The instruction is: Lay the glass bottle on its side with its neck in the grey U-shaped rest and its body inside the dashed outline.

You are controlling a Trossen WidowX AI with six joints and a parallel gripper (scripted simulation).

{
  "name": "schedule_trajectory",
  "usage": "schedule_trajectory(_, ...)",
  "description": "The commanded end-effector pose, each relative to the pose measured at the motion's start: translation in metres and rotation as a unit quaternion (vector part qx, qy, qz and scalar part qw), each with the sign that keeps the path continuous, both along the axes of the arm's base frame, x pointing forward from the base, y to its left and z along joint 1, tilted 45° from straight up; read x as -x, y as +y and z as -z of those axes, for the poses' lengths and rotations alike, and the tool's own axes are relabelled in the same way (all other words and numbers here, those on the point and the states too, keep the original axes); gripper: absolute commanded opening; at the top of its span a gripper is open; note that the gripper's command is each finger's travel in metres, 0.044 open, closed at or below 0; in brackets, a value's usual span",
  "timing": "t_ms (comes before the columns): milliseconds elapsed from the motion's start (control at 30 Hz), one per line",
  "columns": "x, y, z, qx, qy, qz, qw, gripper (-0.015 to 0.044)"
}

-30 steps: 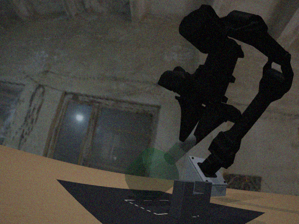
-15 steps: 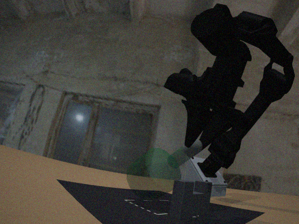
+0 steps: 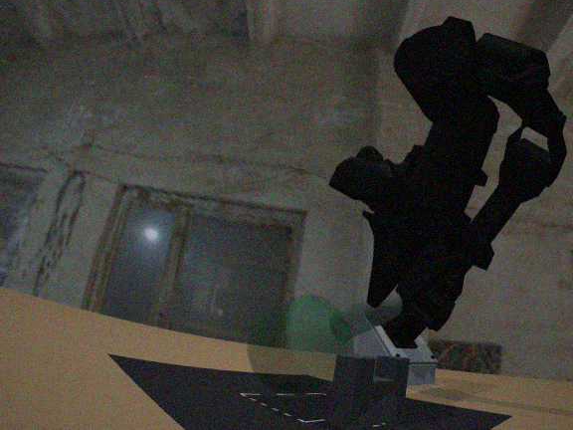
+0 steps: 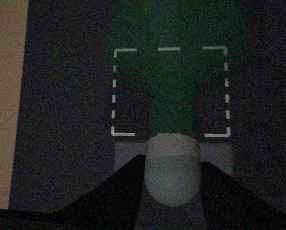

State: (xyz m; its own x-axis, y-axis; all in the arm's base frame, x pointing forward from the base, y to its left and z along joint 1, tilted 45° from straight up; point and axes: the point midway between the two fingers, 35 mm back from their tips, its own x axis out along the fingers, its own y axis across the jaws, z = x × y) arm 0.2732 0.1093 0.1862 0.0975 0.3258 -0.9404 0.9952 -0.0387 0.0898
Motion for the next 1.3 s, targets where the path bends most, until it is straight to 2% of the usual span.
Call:
schedule_trajectory(0, 0.002, 0.005, 0.002, -0.002, 0.003, -0.001, 1.0, 0.0108)
schedule_trajectory(1267, 0.005, 0.031, 0.005, 0.005, -0.014, 0.003, 1.0, 0.0108)
